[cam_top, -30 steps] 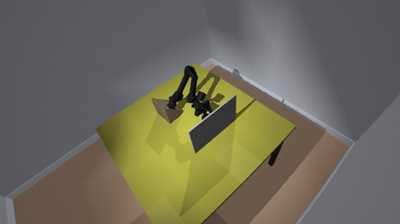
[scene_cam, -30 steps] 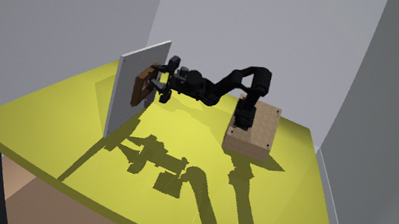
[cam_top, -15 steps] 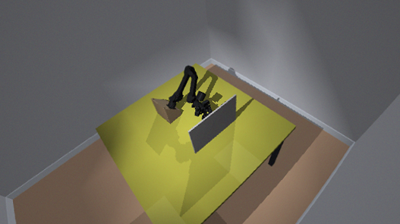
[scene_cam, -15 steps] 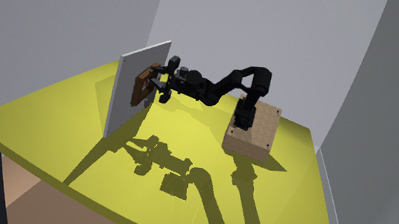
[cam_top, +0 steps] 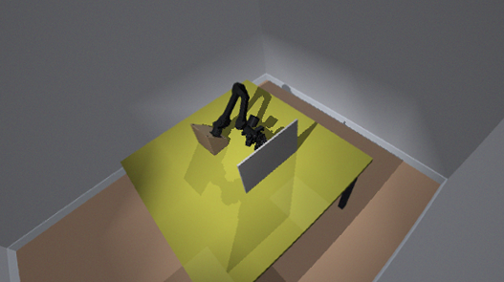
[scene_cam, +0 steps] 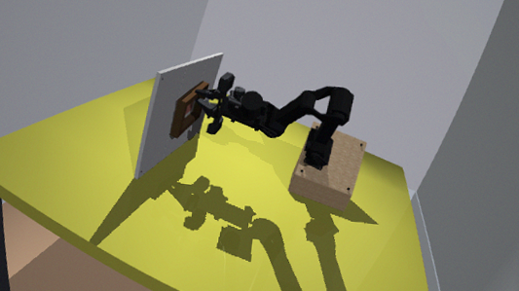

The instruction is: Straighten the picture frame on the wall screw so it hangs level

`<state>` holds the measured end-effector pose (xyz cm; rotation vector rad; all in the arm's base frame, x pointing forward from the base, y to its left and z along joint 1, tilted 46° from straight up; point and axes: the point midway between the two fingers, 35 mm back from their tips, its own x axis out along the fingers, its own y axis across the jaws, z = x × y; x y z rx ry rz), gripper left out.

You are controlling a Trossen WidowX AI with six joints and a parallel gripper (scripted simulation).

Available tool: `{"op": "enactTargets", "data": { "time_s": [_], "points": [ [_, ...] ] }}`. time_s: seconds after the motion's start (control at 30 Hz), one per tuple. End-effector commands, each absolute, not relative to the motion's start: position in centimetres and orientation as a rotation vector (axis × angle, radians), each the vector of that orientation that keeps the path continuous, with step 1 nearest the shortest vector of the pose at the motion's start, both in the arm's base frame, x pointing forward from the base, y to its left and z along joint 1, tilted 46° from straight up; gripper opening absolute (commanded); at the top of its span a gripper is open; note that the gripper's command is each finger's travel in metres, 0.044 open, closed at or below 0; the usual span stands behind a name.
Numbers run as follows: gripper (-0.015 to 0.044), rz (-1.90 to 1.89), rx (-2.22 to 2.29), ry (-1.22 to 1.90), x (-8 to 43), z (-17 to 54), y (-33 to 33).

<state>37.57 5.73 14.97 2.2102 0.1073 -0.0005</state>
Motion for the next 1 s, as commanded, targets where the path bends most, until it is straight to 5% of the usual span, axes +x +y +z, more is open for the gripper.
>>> {"op": "enactTargets", "data": {
  "time_s": [0.0,0.97],
  "points": [
    [0.0000,0.003,2.209,0.111,37.59,15.03,5.79],
    [0.0000,0.004,2.209,0.111,37.65,15.67,5.20]
  ]
}}
